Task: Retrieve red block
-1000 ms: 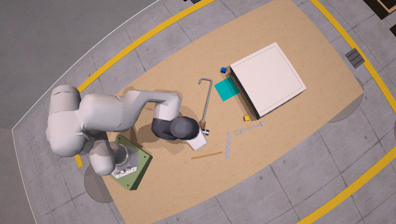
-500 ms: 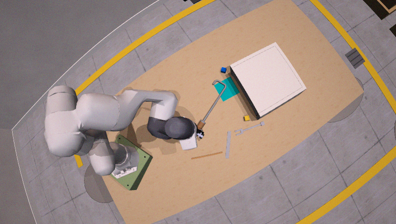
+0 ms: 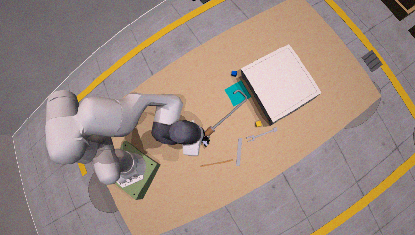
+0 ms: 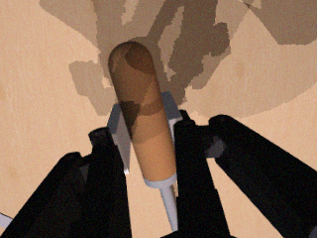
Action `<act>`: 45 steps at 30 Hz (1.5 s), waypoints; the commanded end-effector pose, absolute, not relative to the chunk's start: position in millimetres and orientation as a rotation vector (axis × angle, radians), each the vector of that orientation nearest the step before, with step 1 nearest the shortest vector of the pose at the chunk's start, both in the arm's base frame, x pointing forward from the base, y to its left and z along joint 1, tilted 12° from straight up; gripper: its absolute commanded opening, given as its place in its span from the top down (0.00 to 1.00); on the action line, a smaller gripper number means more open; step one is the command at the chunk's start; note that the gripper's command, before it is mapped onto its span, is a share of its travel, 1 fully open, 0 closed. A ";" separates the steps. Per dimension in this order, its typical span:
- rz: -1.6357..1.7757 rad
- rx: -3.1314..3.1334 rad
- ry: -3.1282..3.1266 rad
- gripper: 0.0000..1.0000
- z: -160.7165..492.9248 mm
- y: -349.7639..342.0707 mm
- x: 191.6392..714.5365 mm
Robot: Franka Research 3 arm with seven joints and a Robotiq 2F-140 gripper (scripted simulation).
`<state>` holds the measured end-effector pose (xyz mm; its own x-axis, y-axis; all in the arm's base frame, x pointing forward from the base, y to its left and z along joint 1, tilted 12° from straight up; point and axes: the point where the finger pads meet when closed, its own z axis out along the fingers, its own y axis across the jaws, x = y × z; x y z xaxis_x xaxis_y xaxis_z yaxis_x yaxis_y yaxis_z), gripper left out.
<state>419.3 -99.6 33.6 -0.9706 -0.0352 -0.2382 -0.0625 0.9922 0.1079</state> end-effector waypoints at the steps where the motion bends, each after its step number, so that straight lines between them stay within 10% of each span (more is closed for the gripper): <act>1: 0.144 0.194 2.942 1.00 36.2 -101.6 420.4; 45: 0.151 0.263 2.939 1.00 36.1 -99.9 419.1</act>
<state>418.5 -98.3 35.1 -0.9708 0.1594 -0.1791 0.1403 0.9835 0.1145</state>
